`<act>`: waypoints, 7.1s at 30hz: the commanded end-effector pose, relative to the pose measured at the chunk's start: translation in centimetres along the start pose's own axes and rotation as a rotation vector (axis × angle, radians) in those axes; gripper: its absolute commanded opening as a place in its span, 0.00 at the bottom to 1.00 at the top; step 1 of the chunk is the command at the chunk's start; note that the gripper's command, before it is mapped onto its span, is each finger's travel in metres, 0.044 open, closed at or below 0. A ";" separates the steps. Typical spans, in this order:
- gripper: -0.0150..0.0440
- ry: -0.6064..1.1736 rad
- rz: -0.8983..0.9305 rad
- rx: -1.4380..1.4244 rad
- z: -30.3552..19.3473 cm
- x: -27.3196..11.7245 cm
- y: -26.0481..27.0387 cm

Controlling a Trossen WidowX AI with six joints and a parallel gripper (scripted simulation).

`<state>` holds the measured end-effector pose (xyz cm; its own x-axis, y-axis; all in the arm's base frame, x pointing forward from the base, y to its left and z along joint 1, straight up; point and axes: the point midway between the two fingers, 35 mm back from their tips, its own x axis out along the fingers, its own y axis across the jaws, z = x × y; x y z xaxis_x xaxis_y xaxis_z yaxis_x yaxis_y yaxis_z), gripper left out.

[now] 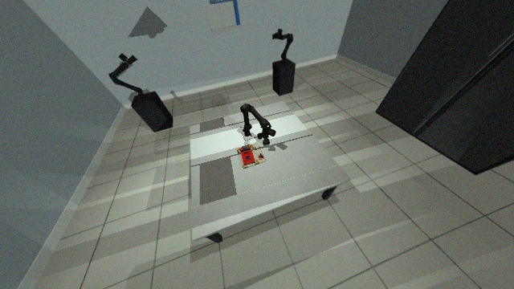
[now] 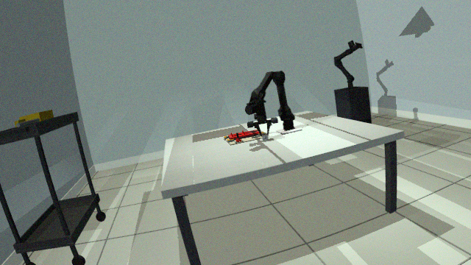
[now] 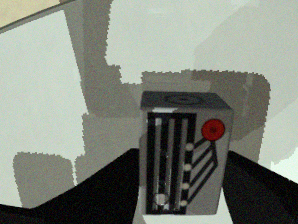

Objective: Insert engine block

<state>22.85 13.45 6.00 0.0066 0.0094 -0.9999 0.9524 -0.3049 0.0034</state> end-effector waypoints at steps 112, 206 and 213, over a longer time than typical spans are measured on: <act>0.25 -0.031 0.025 -1.366 14.2 -6.0 15.2; 0.52 -0.036 0.015 -1.703 19.9 -4.3 17.7; 0.52 -0.037 0.014 -1.735 19.9 -4.3 17.7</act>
<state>33.47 -10.89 10.09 0.0309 -0.0124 -0.9994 0.1612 0.9869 -0.0073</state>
